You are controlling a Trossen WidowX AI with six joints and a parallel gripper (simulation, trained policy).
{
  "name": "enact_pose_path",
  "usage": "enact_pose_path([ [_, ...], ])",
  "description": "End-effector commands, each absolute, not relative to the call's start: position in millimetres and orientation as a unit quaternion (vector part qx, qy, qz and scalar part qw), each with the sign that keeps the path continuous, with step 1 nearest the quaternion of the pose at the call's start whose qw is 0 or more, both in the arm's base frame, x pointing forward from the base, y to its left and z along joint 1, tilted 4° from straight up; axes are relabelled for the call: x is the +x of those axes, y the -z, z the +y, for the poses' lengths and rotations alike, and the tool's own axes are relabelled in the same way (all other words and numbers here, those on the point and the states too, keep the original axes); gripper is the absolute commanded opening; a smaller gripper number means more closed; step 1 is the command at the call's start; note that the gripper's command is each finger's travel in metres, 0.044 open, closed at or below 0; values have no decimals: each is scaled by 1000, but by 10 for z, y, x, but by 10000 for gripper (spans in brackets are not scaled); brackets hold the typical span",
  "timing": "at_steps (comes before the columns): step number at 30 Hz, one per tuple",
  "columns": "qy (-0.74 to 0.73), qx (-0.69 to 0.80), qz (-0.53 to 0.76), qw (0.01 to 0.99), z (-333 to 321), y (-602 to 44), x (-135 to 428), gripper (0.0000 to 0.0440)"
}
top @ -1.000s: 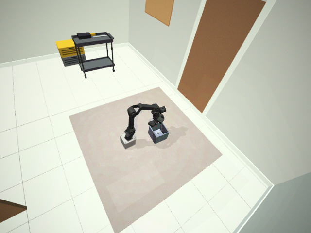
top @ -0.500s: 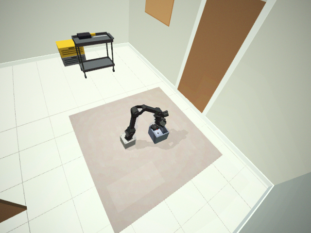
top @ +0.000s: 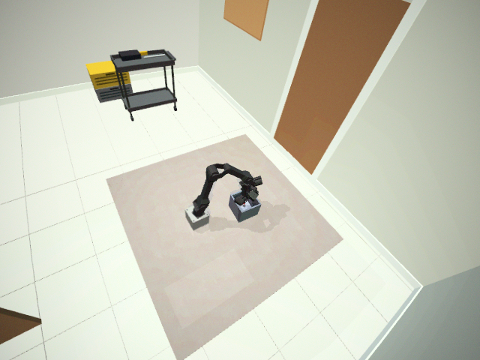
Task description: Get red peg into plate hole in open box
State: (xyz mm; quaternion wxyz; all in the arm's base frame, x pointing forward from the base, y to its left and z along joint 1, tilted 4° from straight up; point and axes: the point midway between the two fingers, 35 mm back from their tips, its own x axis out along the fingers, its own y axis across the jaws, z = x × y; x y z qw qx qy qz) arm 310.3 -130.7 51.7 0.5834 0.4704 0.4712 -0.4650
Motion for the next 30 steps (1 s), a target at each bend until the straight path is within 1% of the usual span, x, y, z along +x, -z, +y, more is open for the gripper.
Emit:
enact_pose_path([
  [1,462,467,480,582,-1305,-421,3087,0],
  [4,460,461,485,584,-1324,-362,3098,0],
  [6,459,458,488,584,-1337,-329,3102,9],
  [8,459,454,492,584,-1348,-298,3107,34],
  [11,458,449,498,584,-1358,-255,3121,91],
  [12,456,449,500,583,-1352,-245,3125,102],
  [14,450,455,507,578,-1315,-247,3136,104],
  [16,443,462,509,575,-1323,-274,3157,133],
  [17,439,467,511,573,-1326,-299,3169,141],
  [21,422,489,515,564,-1341,-378,3203,136],
  [23,414,498,518,559,-1348,-405,3210,148],
  [30,388,526,519,552,-1394,-573,3272,162],
])
